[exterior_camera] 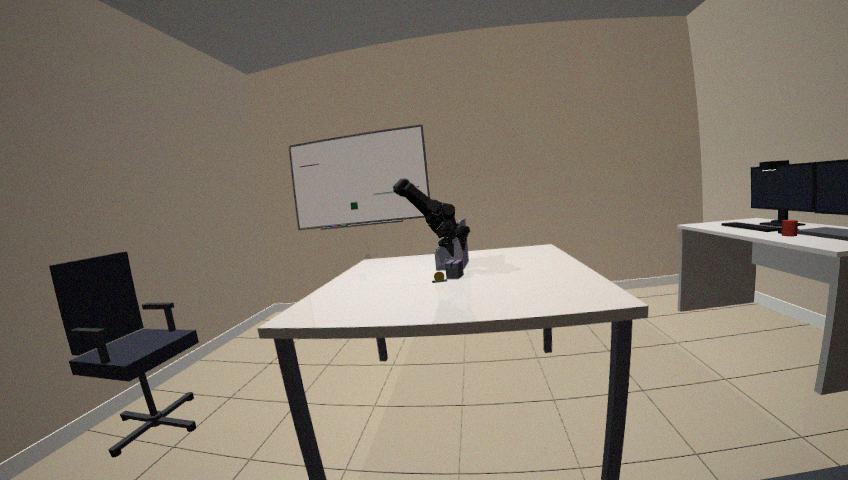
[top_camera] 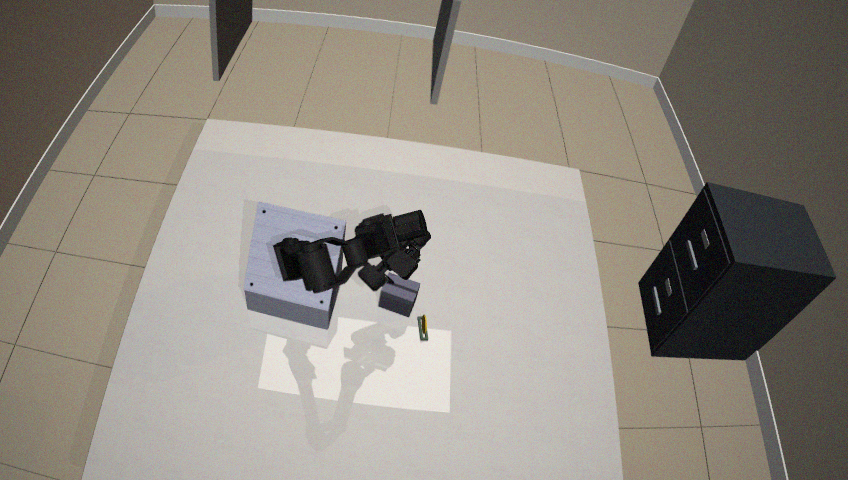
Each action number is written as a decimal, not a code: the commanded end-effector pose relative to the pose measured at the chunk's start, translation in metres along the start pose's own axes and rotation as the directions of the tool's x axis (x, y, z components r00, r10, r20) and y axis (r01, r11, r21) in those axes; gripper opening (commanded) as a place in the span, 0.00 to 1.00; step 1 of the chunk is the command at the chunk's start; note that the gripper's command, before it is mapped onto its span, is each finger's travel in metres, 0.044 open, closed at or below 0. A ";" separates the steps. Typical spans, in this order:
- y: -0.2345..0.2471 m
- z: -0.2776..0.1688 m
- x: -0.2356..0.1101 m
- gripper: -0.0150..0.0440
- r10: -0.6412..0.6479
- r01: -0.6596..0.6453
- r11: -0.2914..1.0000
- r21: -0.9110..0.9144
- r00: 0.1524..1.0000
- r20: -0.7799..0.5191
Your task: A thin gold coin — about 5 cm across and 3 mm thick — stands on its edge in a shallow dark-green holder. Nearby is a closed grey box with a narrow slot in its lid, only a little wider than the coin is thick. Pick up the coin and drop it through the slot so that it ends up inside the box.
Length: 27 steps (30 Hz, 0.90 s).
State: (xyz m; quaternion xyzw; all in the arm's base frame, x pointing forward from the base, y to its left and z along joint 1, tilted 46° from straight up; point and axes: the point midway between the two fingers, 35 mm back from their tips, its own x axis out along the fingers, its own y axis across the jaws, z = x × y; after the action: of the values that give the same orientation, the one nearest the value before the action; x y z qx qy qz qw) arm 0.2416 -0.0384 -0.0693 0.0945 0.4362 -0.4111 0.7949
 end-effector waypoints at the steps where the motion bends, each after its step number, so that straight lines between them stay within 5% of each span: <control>1: 0.000 0.001 0.000 0.89 -0.005 0.005 1.000 0.007 1.000 -0.002; 9: 0.008 0.053 0.013 0.53 -0.226 0.239 0.925 0.296 0.971 -0.079; 17: -0.003 0.112 0.015 0.53 -0.415 0.432 0.738 0.519 0.896 -0.156; 27: -0.009 0.115 0.025 0.53 -0.428 0.444 0.720 0.533 0.889 -0.162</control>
State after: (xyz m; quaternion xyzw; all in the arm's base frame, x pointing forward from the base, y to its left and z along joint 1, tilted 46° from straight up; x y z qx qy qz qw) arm 0.3127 -0.1085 -0.0109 0.2226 0.3213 -0.6885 0.6109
